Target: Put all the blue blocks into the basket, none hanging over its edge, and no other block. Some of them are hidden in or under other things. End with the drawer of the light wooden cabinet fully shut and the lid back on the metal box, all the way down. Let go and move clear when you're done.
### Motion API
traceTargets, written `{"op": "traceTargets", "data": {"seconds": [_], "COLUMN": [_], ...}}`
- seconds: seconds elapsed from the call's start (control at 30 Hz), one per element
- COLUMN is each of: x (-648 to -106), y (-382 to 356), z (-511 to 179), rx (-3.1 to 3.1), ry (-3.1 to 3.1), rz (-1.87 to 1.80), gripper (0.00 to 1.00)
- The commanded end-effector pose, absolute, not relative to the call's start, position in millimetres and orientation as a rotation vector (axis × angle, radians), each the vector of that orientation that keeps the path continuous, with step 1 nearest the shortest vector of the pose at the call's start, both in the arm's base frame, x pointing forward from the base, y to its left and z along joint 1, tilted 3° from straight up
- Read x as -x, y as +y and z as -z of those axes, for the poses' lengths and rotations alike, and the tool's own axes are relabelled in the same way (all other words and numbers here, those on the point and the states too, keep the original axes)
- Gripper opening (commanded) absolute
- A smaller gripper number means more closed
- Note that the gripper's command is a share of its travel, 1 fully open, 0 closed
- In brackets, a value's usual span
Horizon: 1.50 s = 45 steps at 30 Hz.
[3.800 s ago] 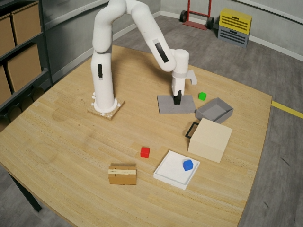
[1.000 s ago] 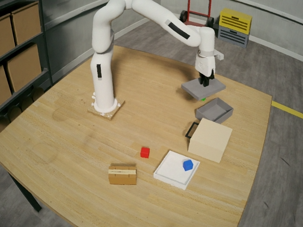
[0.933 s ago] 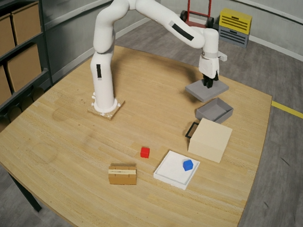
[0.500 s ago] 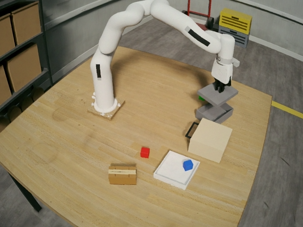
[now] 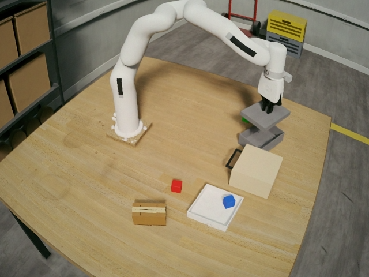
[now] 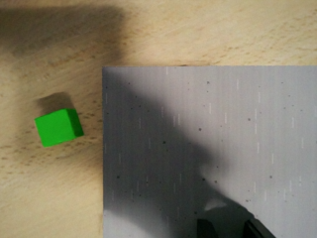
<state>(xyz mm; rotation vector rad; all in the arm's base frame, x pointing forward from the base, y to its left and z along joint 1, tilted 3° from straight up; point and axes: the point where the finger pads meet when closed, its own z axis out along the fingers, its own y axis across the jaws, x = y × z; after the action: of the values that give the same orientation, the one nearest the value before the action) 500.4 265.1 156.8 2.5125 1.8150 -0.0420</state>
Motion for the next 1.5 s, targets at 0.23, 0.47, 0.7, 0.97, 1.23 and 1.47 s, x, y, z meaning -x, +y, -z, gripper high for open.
{"op": "traceTargets", "data": {"seconds": [0.23, 0.47, 0.7, 0.97, 1.23, 1.47], "x": [-501.9, -502.3, -502.6, -503.1, -503.4, -503.6], "y": [265.4, 265.0, 264.6, 264.1, 263.7, 263.5], "z": [-150.0, -137.9, -127.7, -111.6, -101.9, -95.3], "rx": [-2.512, -2.512, -2.512, -2.512, -2.512, -2.512], "ry": [1.815, 1.815, 1.815, 1.815, 1.815, 1.815], "rz": [0.034, 0.034, 0.034, 0.034, 0.034, 0.034], "gripper": [0.00, 0.00, 0.00, 0.00, 0.00, 0.00]}}
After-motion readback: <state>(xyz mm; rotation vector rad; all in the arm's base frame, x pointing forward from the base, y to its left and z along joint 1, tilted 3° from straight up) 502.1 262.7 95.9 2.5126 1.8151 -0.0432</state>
